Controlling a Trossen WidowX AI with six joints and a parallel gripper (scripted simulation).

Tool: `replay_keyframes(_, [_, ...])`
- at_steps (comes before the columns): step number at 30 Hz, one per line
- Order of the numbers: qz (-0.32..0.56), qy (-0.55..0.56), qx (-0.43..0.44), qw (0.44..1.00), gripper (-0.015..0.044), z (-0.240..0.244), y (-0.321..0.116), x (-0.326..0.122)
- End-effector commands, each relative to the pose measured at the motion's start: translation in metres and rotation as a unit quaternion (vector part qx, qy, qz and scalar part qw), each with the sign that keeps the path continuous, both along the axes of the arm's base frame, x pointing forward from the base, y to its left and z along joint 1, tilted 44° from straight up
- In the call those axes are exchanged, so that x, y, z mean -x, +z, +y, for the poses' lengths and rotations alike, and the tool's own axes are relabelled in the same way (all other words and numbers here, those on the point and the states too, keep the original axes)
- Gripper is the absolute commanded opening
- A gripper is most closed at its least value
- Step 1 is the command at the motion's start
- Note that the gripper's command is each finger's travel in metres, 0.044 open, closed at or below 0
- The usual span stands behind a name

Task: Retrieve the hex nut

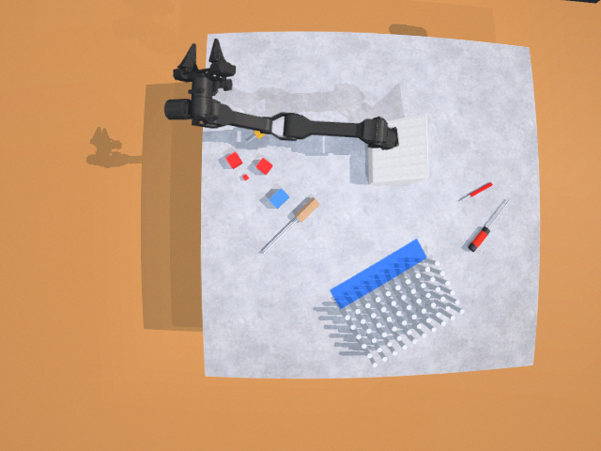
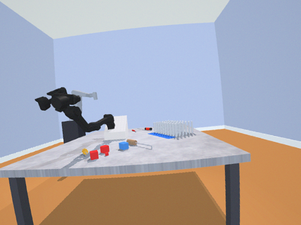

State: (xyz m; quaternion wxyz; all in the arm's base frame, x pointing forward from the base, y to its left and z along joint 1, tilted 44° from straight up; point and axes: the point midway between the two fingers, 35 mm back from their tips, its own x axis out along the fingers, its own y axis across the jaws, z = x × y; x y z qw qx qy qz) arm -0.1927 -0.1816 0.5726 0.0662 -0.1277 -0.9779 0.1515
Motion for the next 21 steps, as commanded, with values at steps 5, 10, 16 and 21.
replay_keyframes(5, [0.049,-0.049,0.062,0.996,0.0440,0.059,0.022,-0.003])
replay_keyframes(10, [0.125,-0.118,0.143,0.975,0.0440,0.143,0.043,-0.022])
replay_keyframes(16, [0.220,-0.171,0.222,0.934,0.0440,0.219,0.056,-0.057])
replay_keyframes(21, [0.308,-0.235,0.274,0.880,0.0440,0.293,0.055,-0.107])
